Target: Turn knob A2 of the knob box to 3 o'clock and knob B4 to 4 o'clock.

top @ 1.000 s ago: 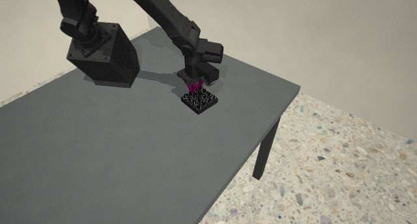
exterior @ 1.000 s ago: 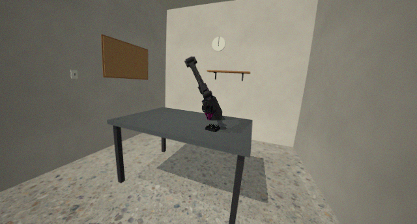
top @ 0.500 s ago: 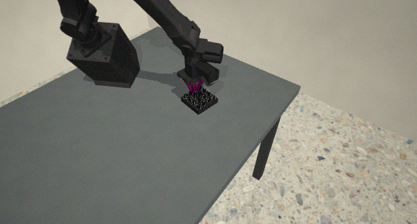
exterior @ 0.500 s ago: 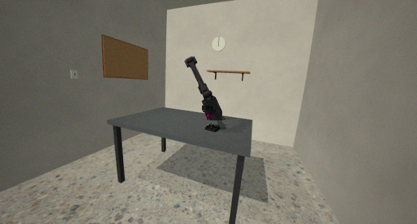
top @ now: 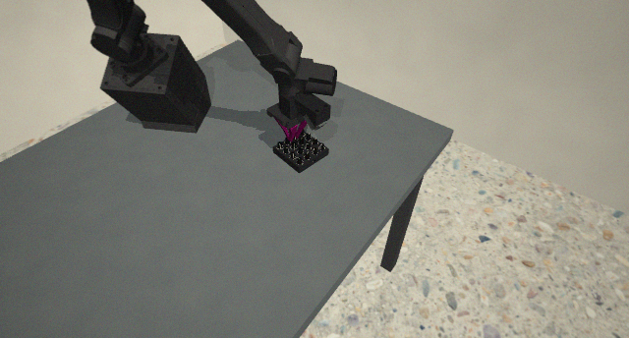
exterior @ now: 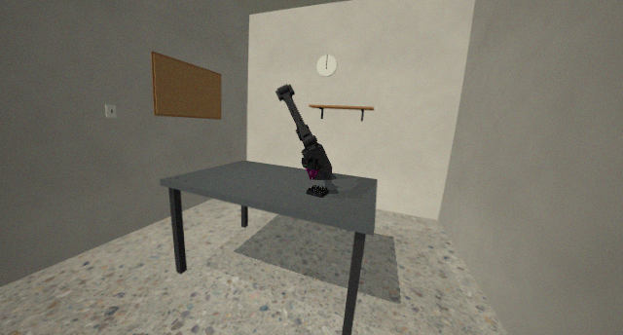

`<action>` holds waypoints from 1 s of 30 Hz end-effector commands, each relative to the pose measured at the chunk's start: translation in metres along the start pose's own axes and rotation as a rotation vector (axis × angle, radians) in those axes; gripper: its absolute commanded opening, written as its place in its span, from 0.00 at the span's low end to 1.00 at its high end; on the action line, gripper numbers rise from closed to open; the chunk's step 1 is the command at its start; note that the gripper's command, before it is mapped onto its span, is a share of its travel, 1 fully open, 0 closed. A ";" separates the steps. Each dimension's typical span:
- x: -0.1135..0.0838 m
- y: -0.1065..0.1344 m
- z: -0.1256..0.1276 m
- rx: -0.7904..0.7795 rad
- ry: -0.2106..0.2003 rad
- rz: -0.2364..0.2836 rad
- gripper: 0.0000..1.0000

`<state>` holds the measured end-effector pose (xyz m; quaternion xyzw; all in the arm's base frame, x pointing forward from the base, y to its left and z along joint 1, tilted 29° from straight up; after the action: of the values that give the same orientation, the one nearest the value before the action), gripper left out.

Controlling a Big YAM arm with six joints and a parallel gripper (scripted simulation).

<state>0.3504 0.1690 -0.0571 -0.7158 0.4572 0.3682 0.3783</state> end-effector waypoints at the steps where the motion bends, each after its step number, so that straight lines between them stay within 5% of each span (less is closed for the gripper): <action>1: 0.005 0.001 0.000 -0.011 0.000 -0.003 0.18; 7: 0.006 -0.001 -0.002 -0.004 -0.001 -0.007 0.18; 8: -0.006 -0.006 0.004 -0.013 -0.015 -0.041 0.18; 12: 0.014 0.001 -0.002 -0.006 0.000 -0.001 0.18; 25: 0.018 -0.009 0.002 -0.005 -0.012 -0.033 0.18; 30: 0.034 -0.007 -0.001 0.003 -0.004 -0.013 0.18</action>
<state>0.3580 0.1563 -0.0827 -0.7149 0.4597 0.3674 0.3775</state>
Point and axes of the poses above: the point where the finger pads meet when closed, its own x axis out along the fingers, its own z axis across the jaws, y = z × x, the point moved 5 cm from there along -x, back along the fingers, and after that the axes turned 15 degrees about -x, right-handed, at the moved point
